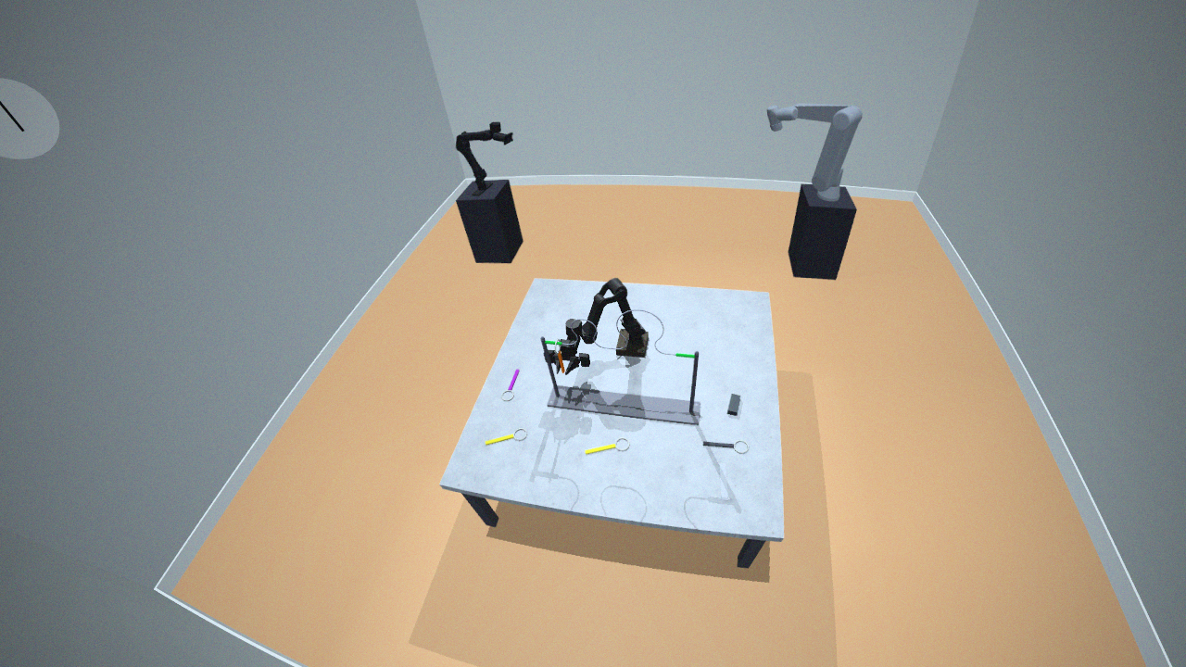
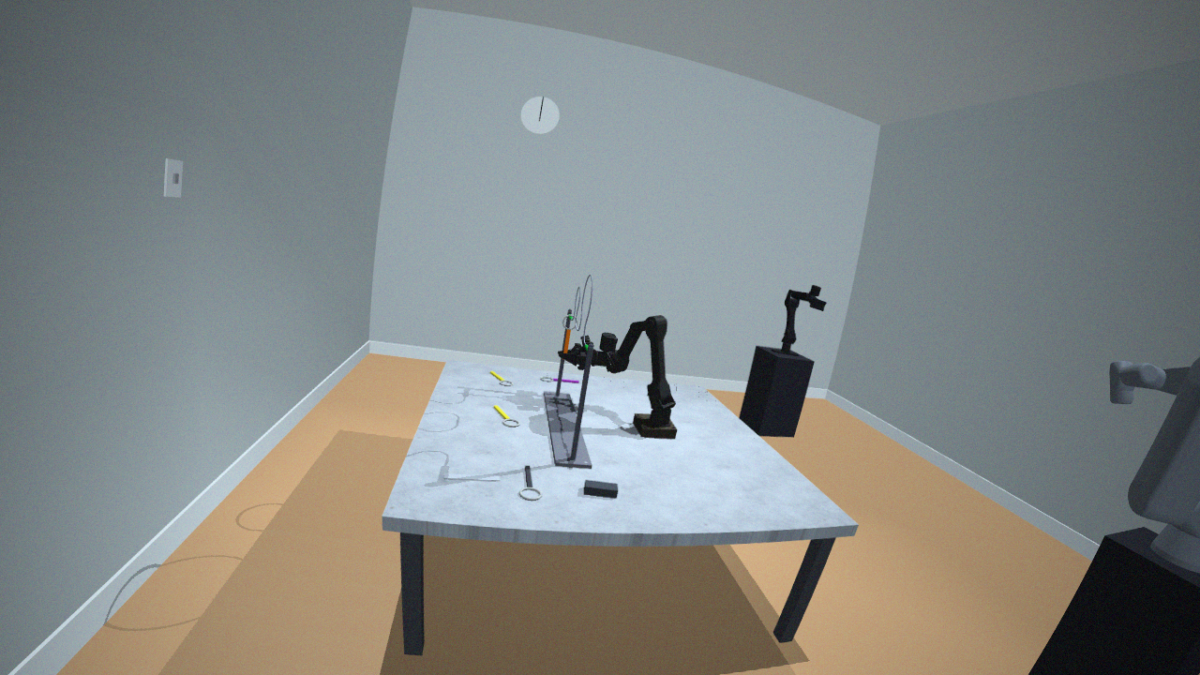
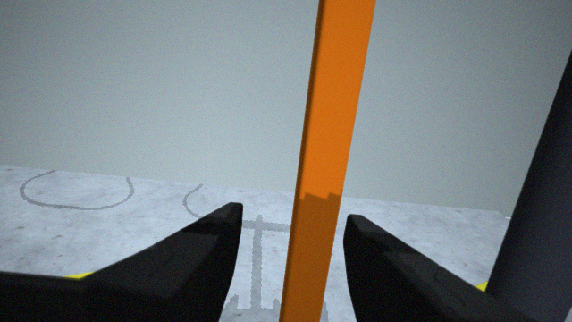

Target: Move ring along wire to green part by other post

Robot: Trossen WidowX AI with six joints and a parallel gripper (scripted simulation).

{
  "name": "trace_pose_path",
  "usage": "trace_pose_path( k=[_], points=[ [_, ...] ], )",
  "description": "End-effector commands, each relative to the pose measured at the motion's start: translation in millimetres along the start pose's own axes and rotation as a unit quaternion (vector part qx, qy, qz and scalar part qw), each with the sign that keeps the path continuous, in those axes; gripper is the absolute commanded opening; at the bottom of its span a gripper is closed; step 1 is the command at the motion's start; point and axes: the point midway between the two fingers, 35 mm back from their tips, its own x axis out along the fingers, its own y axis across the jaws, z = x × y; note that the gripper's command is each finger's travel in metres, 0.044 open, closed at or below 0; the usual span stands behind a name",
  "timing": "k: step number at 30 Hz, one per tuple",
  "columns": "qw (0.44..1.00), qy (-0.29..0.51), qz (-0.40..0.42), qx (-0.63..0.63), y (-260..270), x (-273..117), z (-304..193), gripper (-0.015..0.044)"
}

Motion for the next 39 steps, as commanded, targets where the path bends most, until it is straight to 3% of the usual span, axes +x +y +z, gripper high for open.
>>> trace_pose_path(
  k=[1,11,39],
  points=[
    [1.000,0.000,0.000,0.000,0.0,0.0,0.0,0.0107],
    [1.000,0.000,0.000,0.000,0.0,0.0,0.0,-0.0150],
    [1.000,0.000,-0.001,-0.002,0.4,0.3,18.1,-0.0150]
  ],
)
